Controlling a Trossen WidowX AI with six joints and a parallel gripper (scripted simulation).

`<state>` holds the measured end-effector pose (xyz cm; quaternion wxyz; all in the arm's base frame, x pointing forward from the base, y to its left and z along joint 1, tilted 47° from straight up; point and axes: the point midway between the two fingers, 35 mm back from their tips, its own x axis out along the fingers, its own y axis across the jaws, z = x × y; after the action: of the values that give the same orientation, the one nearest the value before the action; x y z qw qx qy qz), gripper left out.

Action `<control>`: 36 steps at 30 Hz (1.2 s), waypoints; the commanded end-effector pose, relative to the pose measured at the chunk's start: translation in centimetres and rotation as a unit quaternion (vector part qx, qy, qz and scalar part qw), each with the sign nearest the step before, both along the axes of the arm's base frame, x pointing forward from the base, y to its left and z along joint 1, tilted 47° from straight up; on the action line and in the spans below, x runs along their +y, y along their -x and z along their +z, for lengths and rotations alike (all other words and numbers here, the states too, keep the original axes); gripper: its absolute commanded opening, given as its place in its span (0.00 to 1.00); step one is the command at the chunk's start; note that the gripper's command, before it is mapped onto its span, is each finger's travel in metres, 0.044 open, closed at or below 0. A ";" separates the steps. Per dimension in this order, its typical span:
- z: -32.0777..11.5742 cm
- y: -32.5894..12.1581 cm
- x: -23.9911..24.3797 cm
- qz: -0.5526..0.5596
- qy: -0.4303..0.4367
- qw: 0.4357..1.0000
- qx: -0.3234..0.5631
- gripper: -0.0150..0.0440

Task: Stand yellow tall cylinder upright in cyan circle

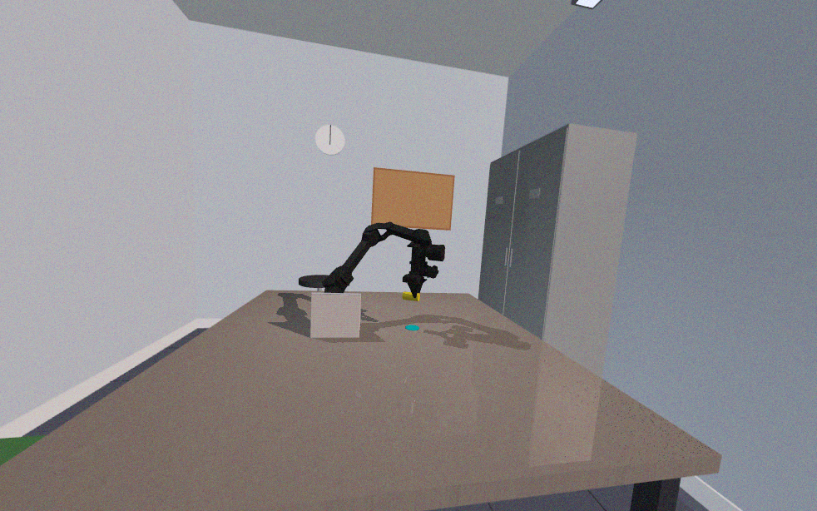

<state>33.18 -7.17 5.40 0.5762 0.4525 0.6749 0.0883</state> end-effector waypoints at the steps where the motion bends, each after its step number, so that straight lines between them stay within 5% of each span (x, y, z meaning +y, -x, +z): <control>1: 0.9 -0.1 0.9 0.014 -0.002 1.000 -0.015 0.43; 36: 0.4 -0.1 3.1 0.048 0.068 0.995 -0.056 0.43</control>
<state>33.37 -4.15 6.04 0.6341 0.3787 0.6665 0.1012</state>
